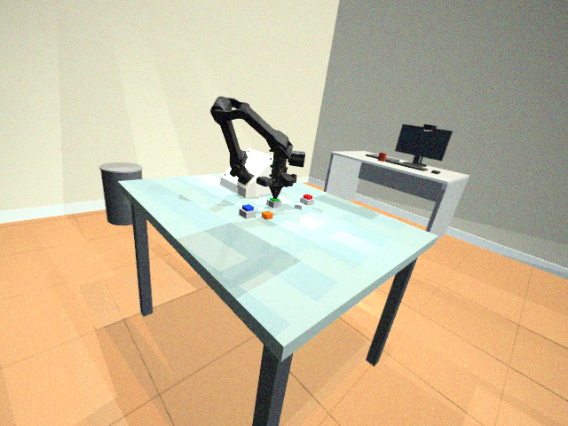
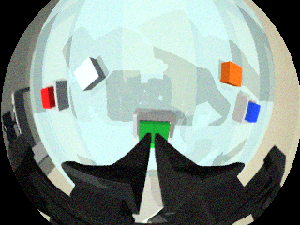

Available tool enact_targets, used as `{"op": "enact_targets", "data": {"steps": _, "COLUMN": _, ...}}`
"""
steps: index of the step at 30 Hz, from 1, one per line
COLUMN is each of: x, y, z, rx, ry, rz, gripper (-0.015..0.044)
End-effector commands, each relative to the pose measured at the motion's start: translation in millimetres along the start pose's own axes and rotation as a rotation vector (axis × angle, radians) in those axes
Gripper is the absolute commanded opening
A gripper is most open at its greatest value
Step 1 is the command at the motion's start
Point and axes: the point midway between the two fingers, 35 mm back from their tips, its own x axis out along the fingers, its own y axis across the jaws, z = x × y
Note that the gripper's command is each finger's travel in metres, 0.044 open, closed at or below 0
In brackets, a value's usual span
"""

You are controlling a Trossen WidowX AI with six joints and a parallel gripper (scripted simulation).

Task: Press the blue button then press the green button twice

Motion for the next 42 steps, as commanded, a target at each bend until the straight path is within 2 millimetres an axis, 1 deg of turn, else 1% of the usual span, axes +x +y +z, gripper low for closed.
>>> {"op": "enact_targets", "data": {"steps": 1, "x": 2, "y": -1, "z": -1, "rx": -0.007, "ry": 0.001, "rz": -0.007, "gripper": 0.0020}}
{"op": "enact_targets", "data": {"steps": 13, "x": 2, "y": -1, "z": -1, "rx": -0.007, "ry": 0.001, "rz": -0.007, "gripper": 0.0020}}
{"op": "enact_targets", "data": {"steps": 14, "x": -2, "y": 0, "z": 0, "rx": -0.001, "ry": 0.001, "rz": -0.001, "gripper": 0.0020}}
{"op": "enact_targets", "data": {"steps": 17, "x": -29, "y": -1, "z": -1, "rx": -0.007, "ry": 0.001, "rz": -0.005, "gripper": 0.0020}}
{"op": "enact_targets", "data": {"steps": 21, "x": -31, "y": -1, "z": -1, "rx": -0.007, "ry": 0.001, "rz": -0.005, "gripper": 0.0020}}
{"op": "enact_targets", "data": {"steps": 23, "x": -35, "y": 5, "z": 3, "rx": -0.007, "ry": 0.001, "rz": -0.004, "gripper": 0.0072}}
{"op": "enact_targets", "data": {"steps": 25, "x": -44, "y": 21, "z": 14, "rx": -0.007, "ry": 0.000, "rz": 0.000, "gripper": 0.0125}}
{"op": "enact_targets", "data": {"steps": 29, "x": -63, "y": 60, "z": 34, "rx": -0.007, "ry": -0.001, "rz": 0.006, "gripper": 0.0230}}
{"op": "enact_targets", "data": {"steps": 32, "x": -75, "y": 92, "z": 45, "rx": -0.007, "ry": -0.002, "rz": 0.009, "gripper": 0.0309}}
{"op": "enact_targets", "data": {"steps": 35, "x": -85, "y": 125, "z": 50, "rx": -0.006, "ry": -0.002, "rz": 0.010, "gripper": 0.0387}}
{"op": "enact_targets", "data": {"steps": 36, "x": -88, "y": 137, "z": 51, "rx": -0.006, "ry": -0.002, "rz": 0.010, "gripper": 0.0400}}
{"op": "enact_targets", "data": {"steps": 39, "x": -94, "y": 169, "z": 52, "rx": -0.004, "ry": -0.002, "rz": 0.008, "gripper": 0.0400}}
{"op": "enact_targets", "data": {"steps": 40, "x": -95, "y": 174, "z": 51, "rx": -0.004, "ry": -0.002, "rz": 0.008, "gripper": 0.0400}}
{"op": "enact_targets", "data": {"steps": 42, "x": -95, "y": 176, "z": 51, "rx": -0.004, "ry": -0.002, "rz": 0.008, "gripper": 0.0400}}
